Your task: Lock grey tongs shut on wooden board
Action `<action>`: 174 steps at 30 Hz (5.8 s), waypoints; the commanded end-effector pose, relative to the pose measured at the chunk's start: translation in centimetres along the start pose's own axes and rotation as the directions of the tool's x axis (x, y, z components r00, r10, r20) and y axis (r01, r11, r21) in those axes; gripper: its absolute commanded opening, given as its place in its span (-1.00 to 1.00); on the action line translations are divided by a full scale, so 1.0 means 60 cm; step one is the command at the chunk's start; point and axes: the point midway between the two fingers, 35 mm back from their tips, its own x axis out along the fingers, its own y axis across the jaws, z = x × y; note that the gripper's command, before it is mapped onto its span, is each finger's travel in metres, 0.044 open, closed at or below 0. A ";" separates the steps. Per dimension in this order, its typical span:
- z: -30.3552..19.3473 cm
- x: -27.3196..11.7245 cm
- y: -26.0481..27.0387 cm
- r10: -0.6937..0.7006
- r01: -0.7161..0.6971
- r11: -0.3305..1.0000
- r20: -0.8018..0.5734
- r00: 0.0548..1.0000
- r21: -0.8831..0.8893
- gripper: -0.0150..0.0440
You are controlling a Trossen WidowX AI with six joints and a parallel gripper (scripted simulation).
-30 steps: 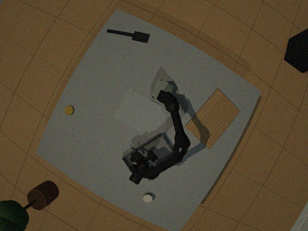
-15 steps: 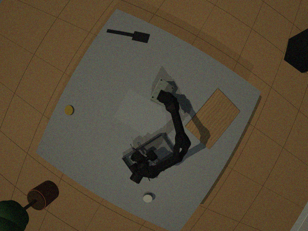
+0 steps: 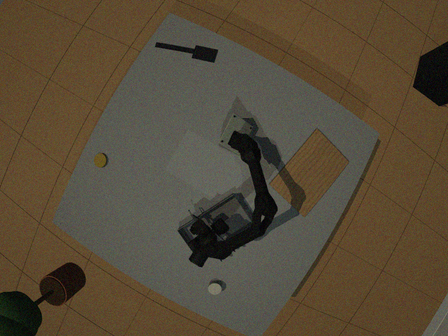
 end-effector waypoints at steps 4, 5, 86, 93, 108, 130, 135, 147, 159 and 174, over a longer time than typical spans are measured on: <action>0.000 0.000 0.000 0.001 -0.001 1.000 0.000 1.000 -0.002 0.21; 0.000 0.000 0.000 0.001 -0.001 1.000 0.000 1.000 -0.002 0.19; -0.191 -0.210 -0.213 0.011 -0.007 0.945 0.013 1.000 -0.327 -1.00; -0.221 -0.212 -0.277 0.012 -0.005 0.902 0.013 1.000 -0.432 -1.00; -0.258 -0.220 -0.430 -0.008 0.001 0.758 -0.008 1.000 -0.652 -1.00; -0.269 -0.178 -0.540 0.006 0.085 0.634 0.114 0.993 -0.769 -1.00; -0.268 -0.170 -0.571 0.013 0.102 0.599 0.137 0.990 -0.794 -1.00; -0.261 -0.159 -0.642 0.040 0.127 0.513 0.172 0.984 -0.849 -1.00; -0.250 -0.160 -0.708 0.065 0.127 0.418 0.170 0.983 -0.900 -1.00; -0.228 -0.172 -0.781 0.076 0.103 0.312 0.133 0.988 -0.944 -1.00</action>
